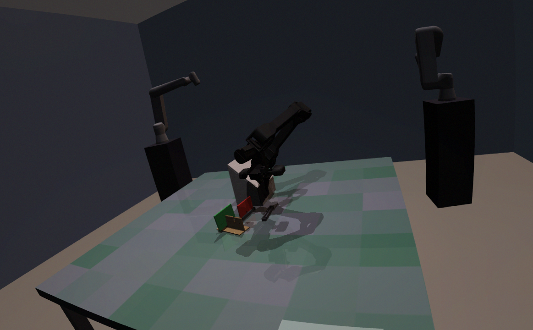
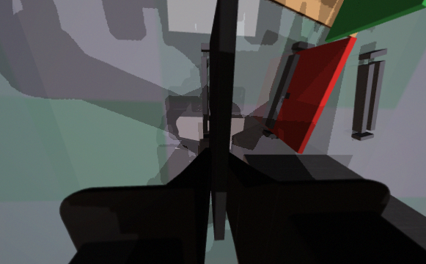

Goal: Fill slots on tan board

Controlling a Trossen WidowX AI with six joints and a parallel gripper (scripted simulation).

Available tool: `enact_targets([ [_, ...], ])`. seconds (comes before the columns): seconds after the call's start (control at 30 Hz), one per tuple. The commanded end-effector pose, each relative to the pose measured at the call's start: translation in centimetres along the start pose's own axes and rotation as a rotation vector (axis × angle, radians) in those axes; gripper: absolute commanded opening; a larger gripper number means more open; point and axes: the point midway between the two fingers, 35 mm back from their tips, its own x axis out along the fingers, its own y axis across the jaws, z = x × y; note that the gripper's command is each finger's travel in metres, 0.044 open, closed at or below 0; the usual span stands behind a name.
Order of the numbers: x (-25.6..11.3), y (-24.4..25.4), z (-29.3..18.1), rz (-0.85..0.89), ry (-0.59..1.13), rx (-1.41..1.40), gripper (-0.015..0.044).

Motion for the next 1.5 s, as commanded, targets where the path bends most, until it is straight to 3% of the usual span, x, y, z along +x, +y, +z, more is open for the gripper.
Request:
enact_targets([
  [0.0,-1.1,0.0,0.2,-0.008,-0.008,-0.011,0.0000],
  [1.47,-3.1,-4.0,7.8,-0.012,-0.007,0.182,0.0000],
])
